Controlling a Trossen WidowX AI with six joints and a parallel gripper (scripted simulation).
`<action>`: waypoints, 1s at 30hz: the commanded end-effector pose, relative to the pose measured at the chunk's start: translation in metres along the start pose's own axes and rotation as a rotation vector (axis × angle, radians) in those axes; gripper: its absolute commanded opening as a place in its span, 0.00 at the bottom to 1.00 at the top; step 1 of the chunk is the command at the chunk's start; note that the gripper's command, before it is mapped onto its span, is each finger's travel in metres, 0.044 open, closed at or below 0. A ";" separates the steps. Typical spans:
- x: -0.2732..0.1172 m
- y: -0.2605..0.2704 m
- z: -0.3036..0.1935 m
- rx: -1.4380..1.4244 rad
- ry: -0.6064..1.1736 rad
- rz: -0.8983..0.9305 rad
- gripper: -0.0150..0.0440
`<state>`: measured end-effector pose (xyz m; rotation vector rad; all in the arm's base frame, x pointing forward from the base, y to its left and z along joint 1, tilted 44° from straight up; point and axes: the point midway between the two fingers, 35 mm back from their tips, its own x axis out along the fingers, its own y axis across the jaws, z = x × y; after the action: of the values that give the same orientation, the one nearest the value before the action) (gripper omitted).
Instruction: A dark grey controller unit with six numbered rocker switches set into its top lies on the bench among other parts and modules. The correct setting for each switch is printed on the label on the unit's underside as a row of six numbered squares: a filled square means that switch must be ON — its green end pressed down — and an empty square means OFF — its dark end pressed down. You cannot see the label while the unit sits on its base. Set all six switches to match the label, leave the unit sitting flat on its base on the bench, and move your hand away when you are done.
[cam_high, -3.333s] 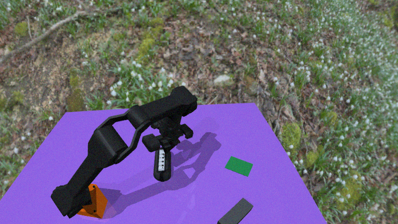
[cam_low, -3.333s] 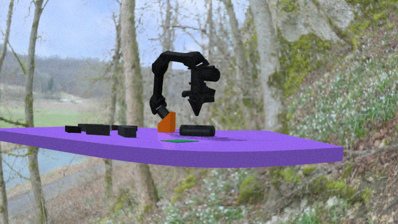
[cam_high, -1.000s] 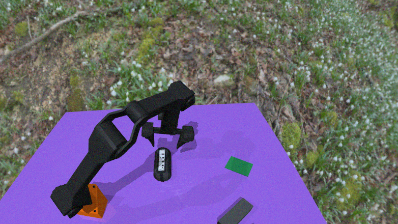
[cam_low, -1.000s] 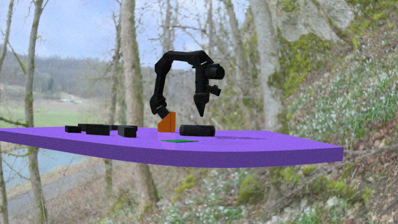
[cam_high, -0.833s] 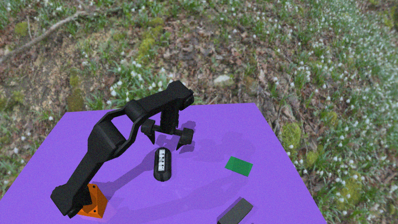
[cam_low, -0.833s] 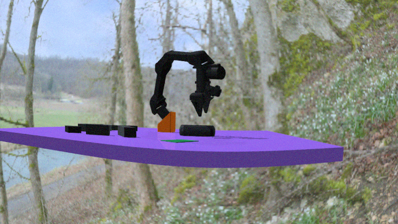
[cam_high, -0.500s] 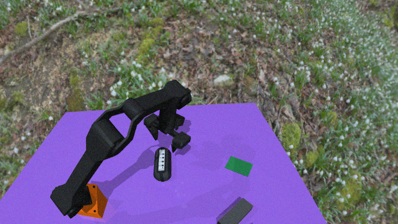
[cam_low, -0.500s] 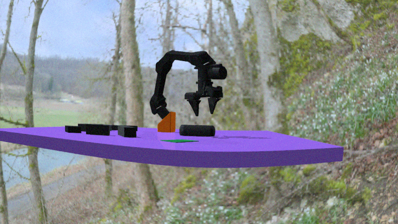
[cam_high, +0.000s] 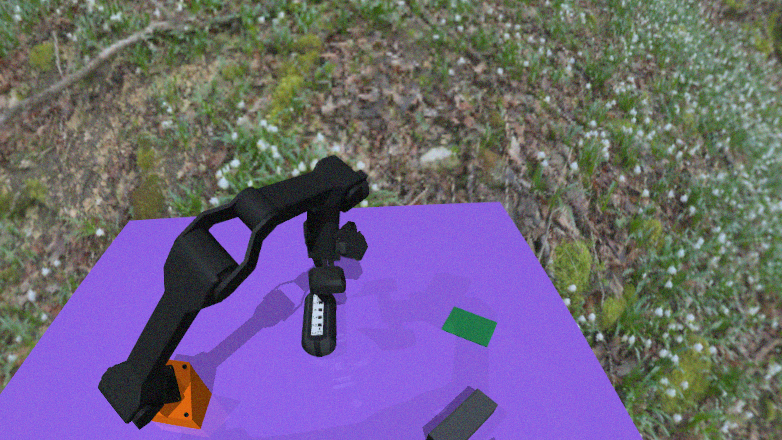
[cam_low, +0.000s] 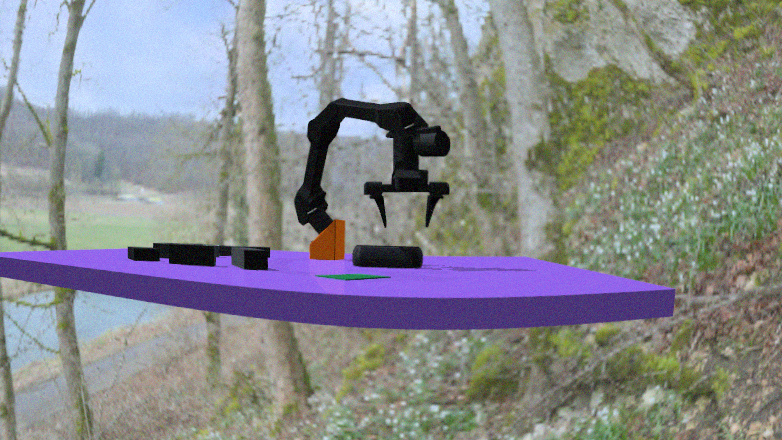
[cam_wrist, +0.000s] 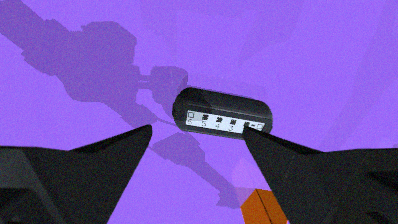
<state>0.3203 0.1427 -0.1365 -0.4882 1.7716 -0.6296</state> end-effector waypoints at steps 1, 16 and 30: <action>0.008 0.008 -0.008 0.820 -0.067 -0.002 1.00; 0.011 0.015 -0.013 1.554 -0.106 0.056 1.00; 0.011 0.017 -0.014 1.716 -0.109 0.073 1.00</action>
<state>0.3090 0.1524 -0.1502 0.5369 0.8477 -1.5779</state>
